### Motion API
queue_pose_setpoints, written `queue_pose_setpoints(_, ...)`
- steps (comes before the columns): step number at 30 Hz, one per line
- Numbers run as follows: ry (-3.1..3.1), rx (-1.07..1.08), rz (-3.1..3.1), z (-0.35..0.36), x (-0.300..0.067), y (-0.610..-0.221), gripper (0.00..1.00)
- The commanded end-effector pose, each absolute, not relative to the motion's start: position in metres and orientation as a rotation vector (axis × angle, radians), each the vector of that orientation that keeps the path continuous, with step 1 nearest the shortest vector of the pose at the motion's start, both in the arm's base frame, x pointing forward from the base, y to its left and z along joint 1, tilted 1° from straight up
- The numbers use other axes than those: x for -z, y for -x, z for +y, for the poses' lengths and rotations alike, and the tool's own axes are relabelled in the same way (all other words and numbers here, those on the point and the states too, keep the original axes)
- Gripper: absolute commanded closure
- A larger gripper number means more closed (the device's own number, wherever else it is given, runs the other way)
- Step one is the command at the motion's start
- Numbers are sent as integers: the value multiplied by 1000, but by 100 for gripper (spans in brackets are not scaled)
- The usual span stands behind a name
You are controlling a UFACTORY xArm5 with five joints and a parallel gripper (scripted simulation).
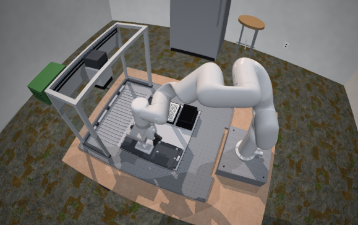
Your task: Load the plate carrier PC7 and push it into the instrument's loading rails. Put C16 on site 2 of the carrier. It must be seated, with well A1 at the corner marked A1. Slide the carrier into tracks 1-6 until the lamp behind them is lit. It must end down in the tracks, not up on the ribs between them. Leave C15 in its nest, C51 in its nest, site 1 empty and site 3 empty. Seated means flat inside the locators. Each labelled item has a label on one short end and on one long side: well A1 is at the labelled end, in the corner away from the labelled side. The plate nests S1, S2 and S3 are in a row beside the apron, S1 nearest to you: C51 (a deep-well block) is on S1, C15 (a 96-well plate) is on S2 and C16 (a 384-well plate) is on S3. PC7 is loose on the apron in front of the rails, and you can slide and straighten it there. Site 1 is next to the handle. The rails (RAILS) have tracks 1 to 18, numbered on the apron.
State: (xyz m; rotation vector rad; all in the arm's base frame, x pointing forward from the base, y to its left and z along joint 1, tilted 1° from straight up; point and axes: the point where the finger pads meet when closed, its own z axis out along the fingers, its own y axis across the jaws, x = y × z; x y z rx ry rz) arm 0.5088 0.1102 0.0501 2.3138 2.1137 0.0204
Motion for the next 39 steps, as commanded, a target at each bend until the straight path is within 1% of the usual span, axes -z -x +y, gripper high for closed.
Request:
queue_pose_setpoints(1, -2312, -25, 2113, 110, -45, -510, 100)
queue_pose_setpoints(39, -2313, -25, 2113, 110, 12, -511, 100)
